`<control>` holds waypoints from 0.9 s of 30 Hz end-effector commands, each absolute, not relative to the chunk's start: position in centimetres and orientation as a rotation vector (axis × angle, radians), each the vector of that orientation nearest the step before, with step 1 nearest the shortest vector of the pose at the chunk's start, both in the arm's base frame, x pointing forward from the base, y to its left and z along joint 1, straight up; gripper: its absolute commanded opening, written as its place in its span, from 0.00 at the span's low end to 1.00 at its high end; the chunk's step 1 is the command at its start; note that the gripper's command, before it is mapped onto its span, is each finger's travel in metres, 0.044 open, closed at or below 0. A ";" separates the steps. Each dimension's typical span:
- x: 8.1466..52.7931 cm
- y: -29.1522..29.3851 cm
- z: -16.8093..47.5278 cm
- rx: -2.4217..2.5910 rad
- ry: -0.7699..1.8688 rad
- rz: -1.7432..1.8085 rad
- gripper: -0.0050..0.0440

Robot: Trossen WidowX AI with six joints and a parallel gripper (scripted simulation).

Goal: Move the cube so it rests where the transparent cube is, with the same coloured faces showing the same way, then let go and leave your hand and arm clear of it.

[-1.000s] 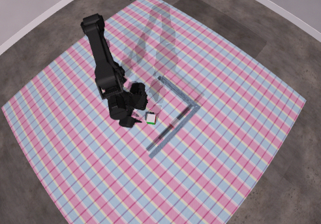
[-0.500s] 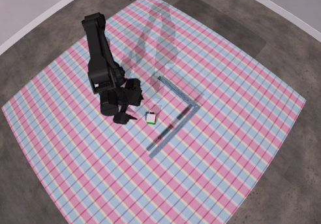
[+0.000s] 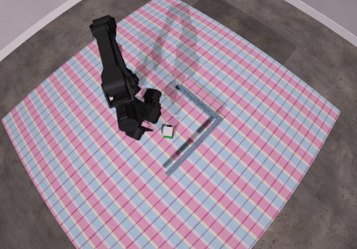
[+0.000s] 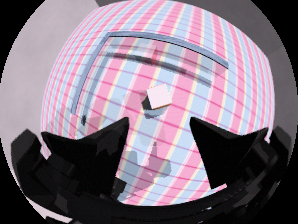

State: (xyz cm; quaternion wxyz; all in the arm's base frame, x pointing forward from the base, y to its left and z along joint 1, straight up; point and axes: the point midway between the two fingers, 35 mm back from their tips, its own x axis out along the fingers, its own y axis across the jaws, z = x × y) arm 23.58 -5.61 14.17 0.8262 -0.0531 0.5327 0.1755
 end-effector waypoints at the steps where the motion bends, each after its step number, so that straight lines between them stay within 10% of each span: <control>1: 24.9 -5.5 14.1 0.008 1.230 0.262 0.67; 27: 28.7 -3.9 11.1 0.515 1.485 -0.508 0.67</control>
